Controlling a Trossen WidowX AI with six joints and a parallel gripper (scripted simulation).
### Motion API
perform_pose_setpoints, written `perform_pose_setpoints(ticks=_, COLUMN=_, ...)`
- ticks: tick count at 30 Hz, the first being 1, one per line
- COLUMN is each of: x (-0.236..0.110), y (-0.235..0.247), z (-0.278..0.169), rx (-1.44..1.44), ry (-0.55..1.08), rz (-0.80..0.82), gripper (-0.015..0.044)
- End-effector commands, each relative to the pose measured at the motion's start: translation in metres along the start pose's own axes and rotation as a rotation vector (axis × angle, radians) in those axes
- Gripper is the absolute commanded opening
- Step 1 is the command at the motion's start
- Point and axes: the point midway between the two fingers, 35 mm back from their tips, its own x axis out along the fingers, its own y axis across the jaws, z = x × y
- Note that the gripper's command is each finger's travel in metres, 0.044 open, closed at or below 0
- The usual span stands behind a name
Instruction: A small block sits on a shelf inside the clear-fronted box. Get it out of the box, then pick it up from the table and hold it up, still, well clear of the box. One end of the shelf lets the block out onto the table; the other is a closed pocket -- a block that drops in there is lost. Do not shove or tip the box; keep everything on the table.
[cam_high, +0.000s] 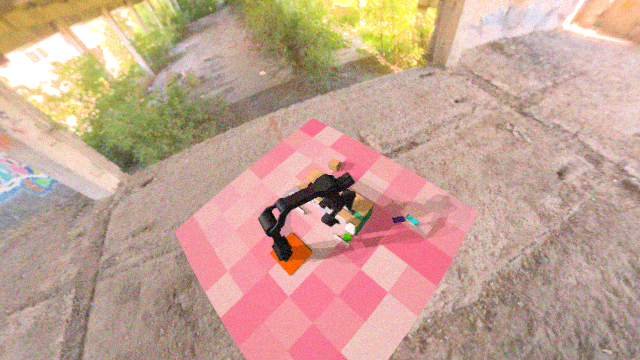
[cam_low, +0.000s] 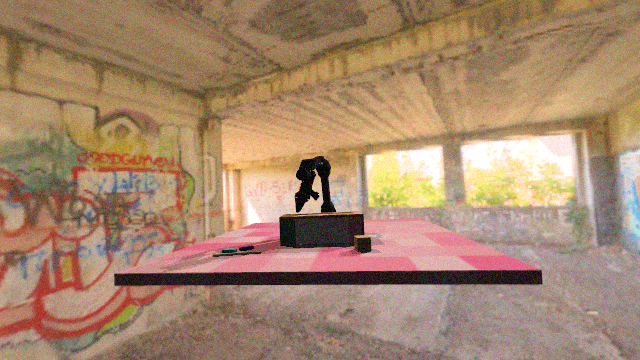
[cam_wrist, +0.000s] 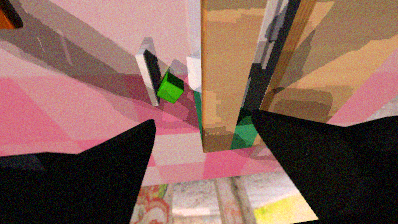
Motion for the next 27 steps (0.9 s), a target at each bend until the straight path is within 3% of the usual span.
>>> perform_pose_setpoints(ticks=1, x=-0.013, y=0.002, z=-0.003, rx=0.003, ry=0.001, rz=-0.002, gripper=0.0400)
perform_pose_setpoints(ticks=4, x=-0.009, y=0.001, z=-0.002, rx=0.001, ry=0.001, rz=-0.005, gripper=0.0400)
perform_pose_setpoints(ticks=9, x=-0.008, y=0.003, z=-0.007, rx=0.382, ry=-0.036, rz=-0.022, gripper=0.0285)
perform_pose_setpoints(ticks=24, x=-0.005, y=0.018, z=-0.034, rx=2.027, ry=-0.239, rz=0.049, gripper=0.0285)
perform_pose_setpoints(ticks=27, x=-0.004, y=0.020, z=-0.036, rx=2.236, ry=-0.274, rz=0.091, gripper=0.0285)
